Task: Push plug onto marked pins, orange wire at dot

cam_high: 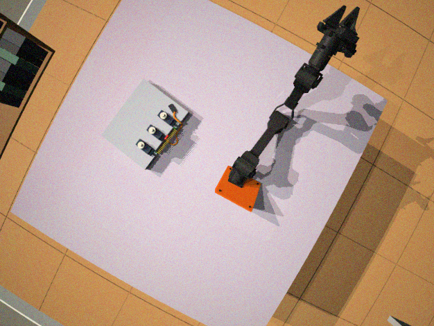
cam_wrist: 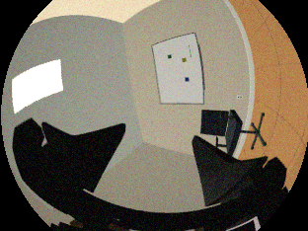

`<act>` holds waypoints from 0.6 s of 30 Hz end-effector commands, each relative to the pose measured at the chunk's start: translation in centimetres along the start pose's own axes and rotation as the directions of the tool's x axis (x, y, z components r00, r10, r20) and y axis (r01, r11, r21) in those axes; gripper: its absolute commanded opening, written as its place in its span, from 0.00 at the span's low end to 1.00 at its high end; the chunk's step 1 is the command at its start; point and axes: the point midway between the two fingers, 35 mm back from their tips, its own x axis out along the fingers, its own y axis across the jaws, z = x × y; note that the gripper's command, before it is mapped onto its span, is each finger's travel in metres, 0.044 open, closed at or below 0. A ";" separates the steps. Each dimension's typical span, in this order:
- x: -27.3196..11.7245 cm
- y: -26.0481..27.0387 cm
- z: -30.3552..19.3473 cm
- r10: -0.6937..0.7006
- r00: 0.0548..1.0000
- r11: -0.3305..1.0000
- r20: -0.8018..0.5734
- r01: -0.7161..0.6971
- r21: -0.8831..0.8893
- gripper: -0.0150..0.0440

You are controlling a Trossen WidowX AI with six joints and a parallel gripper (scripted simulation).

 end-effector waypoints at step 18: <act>-1.2 6.3 -1.8 0.143 0.987 0.989 -0.066 -0.146 -0.030 0.45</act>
